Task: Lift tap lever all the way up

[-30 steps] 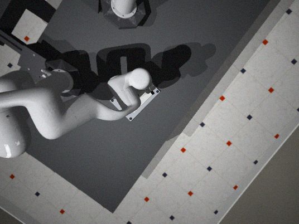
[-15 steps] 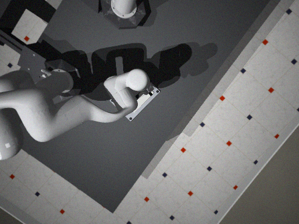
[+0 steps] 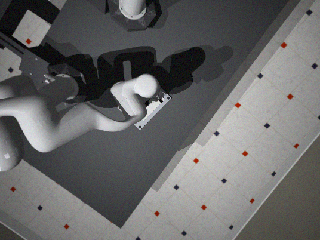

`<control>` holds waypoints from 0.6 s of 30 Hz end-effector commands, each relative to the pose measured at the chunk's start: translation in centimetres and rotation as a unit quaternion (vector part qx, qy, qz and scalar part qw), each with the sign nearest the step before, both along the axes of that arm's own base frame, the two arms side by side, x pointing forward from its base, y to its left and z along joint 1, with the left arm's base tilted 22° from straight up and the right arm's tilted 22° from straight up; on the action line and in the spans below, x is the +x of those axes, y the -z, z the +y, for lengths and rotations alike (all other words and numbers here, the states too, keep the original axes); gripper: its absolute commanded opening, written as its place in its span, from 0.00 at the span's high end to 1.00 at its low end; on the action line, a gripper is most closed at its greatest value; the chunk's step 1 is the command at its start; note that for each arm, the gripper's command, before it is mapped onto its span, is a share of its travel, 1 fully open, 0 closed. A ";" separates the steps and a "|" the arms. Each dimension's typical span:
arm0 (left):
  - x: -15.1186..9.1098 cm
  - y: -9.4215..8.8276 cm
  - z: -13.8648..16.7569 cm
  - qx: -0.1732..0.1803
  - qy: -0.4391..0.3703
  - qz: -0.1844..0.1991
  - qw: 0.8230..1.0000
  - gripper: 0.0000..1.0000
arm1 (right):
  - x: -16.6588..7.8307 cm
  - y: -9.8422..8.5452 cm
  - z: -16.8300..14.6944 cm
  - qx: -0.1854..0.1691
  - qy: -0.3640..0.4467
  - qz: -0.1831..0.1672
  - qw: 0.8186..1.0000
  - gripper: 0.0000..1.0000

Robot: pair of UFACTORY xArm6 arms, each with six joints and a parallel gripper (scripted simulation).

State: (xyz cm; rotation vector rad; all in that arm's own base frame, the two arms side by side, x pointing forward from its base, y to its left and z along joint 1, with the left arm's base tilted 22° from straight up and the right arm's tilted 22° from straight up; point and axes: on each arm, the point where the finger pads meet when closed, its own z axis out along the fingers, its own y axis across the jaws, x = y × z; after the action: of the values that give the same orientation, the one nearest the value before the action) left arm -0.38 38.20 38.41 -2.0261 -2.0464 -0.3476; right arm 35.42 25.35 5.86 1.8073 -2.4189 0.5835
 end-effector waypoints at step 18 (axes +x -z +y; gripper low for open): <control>0.0 -0.2 0.0 0.002 0.000 0.000 1.000 0.00 | 0.1 -0.2 0.2 0.002 0.000 -0.002 1.000 0.34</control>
State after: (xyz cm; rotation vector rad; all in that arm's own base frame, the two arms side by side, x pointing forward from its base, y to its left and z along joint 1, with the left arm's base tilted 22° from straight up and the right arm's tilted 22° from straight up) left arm -0.38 38.20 38.41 -2.0261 -2.0464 -0.3476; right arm 35.43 25.35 5.97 1.8072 -2.4199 0.5839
